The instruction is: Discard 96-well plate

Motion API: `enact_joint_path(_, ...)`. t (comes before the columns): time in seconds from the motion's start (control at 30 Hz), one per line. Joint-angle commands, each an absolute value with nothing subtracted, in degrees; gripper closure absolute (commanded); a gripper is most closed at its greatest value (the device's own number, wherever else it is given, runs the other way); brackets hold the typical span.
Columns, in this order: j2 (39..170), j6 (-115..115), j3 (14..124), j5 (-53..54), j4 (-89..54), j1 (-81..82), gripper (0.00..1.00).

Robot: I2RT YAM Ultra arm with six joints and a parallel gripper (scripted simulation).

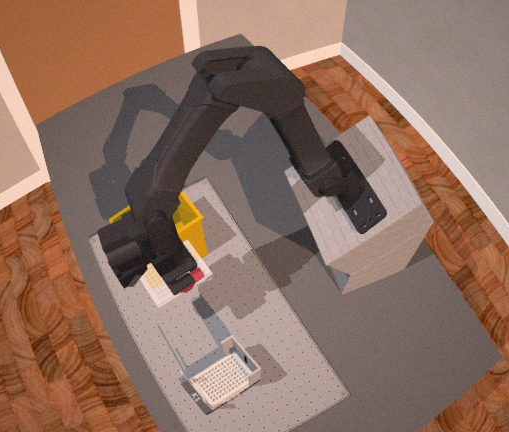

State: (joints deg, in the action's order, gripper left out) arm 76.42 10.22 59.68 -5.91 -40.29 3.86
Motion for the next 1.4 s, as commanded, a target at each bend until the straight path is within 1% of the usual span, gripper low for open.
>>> enact_joint_path(0.0, 73.97, 13.36, 58.81, -3.53, -39.66, 1.38, 1.0)
enact_joint_path(0.57, 74.58, 22.99, 62.06, 3.0, -40.98, -10.27, 1.0)
enact_joint_path(0.67, 77.07, 24.87, 62.51, 4.27, -41.15, -12.54, 1.0)
enact_joint_path(1.37, 81.76, 36.09, 67.27, 11.6, -42.91, -25.88, 1.0)
